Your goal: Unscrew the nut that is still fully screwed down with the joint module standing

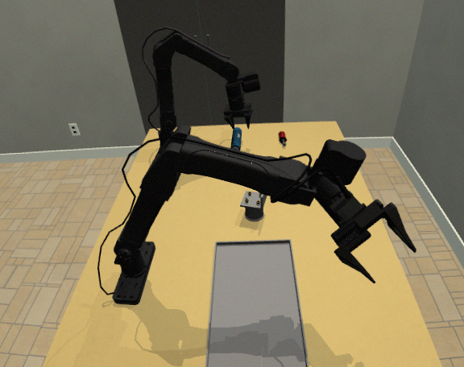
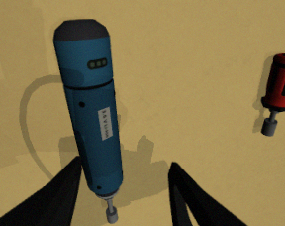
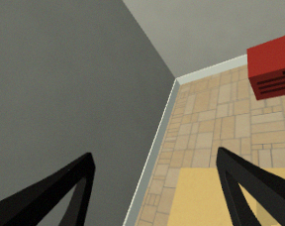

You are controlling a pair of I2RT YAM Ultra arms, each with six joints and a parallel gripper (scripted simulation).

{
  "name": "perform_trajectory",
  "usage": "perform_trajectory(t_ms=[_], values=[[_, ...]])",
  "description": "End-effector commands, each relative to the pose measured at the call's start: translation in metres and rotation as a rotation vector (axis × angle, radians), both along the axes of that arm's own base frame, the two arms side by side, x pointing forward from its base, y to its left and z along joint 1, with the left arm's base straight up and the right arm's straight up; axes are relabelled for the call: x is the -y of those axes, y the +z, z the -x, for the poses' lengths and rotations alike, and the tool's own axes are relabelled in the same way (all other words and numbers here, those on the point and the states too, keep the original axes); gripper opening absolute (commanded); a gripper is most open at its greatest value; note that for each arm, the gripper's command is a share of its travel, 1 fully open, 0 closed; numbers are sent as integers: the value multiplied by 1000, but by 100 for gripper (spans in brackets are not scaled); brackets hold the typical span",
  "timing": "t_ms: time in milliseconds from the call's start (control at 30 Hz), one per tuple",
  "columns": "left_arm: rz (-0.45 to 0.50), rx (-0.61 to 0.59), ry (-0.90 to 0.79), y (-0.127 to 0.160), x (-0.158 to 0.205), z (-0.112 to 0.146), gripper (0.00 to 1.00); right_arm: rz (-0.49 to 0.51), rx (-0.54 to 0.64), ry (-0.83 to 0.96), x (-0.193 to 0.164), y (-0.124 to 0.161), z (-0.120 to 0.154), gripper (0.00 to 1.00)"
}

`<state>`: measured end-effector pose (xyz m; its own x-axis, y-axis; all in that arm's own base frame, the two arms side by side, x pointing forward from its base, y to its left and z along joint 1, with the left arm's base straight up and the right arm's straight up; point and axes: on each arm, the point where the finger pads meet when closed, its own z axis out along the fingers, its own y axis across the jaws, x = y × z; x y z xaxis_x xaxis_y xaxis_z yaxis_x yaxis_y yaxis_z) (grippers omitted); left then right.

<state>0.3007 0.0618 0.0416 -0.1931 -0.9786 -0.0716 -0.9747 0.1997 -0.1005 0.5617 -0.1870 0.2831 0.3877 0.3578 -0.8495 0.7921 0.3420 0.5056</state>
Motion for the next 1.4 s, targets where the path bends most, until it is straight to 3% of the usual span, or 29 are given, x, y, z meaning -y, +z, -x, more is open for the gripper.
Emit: perform_trajectory(t_ms=[0,167,567,733,1133,1367], values=[[-64,102,-102,5,-4,-17,65,-1,-2,-1,1,6,2,86],[-65,101,-87,5,-9,-16,65,-1,-2,-1,1,6,2,86],[-204,284,-312,23,-4,-56,65,-1,-2,-1,1,6,2,86],[-205,283,-301,23,-8,-55,65,-1,-2,-1,1,6,2,86],[-368,454,-500,51,2,-90,65,-1,-2,-1,1,6,2,86],[-399,480,-529,58,5,-94,65,-1,-2,-1,1,6,2,86]])
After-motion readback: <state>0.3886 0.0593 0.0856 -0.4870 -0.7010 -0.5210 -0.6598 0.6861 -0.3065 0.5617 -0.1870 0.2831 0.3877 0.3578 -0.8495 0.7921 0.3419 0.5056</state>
